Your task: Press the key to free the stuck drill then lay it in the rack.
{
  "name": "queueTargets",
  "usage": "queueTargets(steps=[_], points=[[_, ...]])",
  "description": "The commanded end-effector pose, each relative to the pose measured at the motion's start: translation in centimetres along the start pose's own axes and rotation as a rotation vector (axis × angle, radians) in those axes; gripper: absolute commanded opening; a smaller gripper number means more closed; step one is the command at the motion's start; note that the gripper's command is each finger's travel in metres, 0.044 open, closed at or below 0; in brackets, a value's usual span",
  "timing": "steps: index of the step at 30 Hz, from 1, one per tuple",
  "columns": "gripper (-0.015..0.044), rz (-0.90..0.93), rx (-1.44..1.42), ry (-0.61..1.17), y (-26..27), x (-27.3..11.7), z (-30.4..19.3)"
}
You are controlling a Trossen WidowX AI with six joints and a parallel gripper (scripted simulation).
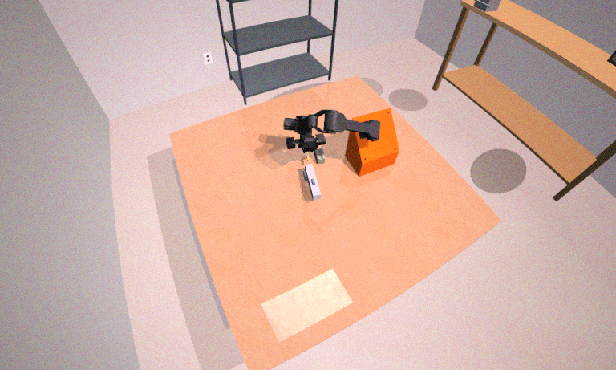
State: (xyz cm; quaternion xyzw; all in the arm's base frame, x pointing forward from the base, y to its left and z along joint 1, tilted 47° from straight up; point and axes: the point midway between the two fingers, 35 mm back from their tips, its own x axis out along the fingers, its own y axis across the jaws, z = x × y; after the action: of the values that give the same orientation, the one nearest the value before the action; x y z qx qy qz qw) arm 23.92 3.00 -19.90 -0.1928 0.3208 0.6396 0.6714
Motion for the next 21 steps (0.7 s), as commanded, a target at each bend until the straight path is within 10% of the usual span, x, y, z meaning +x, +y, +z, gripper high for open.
queueTargets(steps=[1, 21], points=[[0.0000, -0.005, -0.005, 0.004, -0.07, -0.33, 0.02], [0.0000, -0.005, -0.005, 0.005, 0.23, -0.79, 0.02]])
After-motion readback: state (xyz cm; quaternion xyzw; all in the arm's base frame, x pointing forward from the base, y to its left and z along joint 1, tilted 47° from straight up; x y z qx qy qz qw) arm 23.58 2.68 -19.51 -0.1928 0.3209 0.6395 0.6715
